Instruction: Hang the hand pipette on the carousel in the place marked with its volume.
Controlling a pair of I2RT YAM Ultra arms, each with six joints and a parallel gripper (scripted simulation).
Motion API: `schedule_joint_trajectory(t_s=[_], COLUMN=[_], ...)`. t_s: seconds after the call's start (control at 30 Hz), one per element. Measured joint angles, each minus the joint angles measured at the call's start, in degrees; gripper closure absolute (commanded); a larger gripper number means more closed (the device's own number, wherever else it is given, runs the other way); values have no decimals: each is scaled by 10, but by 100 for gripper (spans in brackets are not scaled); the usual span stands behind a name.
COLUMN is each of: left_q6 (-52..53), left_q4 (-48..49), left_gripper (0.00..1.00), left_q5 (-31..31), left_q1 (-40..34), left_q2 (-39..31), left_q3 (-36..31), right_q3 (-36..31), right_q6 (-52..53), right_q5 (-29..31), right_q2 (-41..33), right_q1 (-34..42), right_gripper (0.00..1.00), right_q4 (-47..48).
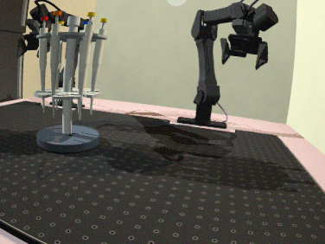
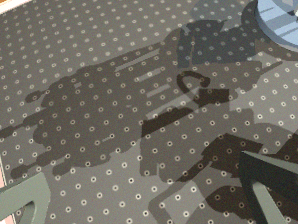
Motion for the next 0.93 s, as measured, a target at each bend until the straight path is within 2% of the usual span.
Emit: schedule_joint_trajectory(t_s=[0.2,0.43,0.67,0.93], left_q6=[0,0,0,0], left_q4=[0,0,0,0], left_gripper=[0,0,0,0], left_q5=[0,0,0,0], left_q1=[0,0,0,0], left_q2=[0,0,0,0], left_q3=[0,0,0,0], right_q3=[25,67,114,126], right_q6=[-96,-213,-306,-349], right_q5=[-84,-168,-220,-240], right_q2=[16,73,127,142], right_q1=[-134,-269,-342,-349], right_gripper=[0,0,0,0], right_q4=[-31,-72,-114,-142])
